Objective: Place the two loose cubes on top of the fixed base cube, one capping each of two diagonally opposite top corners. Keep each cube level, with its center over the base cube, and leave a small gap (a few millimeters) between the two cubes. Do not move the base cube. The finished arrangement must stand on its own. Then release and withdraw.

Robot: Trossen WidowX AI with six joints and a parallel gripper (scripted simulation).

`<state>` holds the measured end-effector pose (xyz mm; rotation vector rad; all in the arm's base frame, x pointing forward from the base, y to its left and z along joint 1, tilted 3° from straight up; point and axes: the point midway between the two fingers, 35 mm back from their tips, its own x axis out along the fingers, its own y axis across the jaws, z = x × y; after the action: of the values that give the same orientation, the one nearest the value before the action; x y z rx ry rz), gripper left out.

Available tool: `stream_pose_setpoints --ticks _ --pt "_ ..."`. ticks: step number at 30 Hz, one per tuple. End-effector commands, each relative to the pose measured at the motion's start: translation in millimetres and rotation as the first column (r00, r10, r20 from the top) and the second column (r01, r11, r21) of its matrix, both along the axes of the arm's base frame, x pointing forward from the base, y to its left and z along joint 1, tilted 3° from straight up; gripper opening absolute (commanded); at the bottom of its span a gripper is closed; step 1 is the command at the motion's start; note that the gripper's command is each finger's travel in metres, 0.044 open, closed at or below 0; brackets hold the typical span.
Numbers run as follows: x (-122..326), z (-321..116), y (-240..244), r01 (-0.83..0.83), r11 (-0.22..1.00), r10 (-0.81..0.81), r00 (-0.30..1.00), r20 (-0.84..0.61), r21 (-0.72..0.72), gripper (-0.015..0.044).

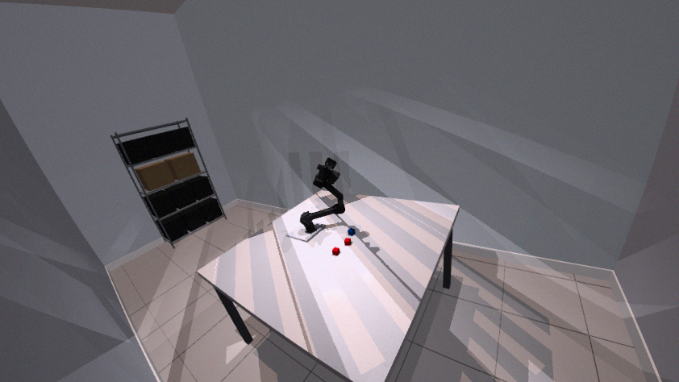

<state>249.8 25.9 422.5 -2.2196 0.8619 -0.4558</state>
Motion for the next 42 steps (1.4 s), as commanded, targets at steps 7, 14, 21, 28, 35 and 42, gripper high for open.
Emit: stream_pose_setpoints --ticks 7,14,21,28,35,42 --pt "-23.0 33.6 7.6 -0.166 0.980 0.140 0.967 0.215 0.111 0.0265" --pt "-65.4 82.5 0.8 -0.444 0.861 0.253 0.796 0.550 0.247 0.0265" --pt "-102.5 120.9 -25.5 -0.702 0.634 0.193 0.550 0.813 0.324 0.0265" --pt "-125.2 142.1 -73.8 -0.879 0.351 -0.031 0.335 0.942 0.324 0.0265" --pt "-124.5 142.5 -133.3 -0.962 0.069 -0.343 0.224 0.912 0.263 0.0265" --pt "-97.9 121.0 -189.9 -0.972 -0.162 -0.641 0.235 0.730 0.171 0.0265"
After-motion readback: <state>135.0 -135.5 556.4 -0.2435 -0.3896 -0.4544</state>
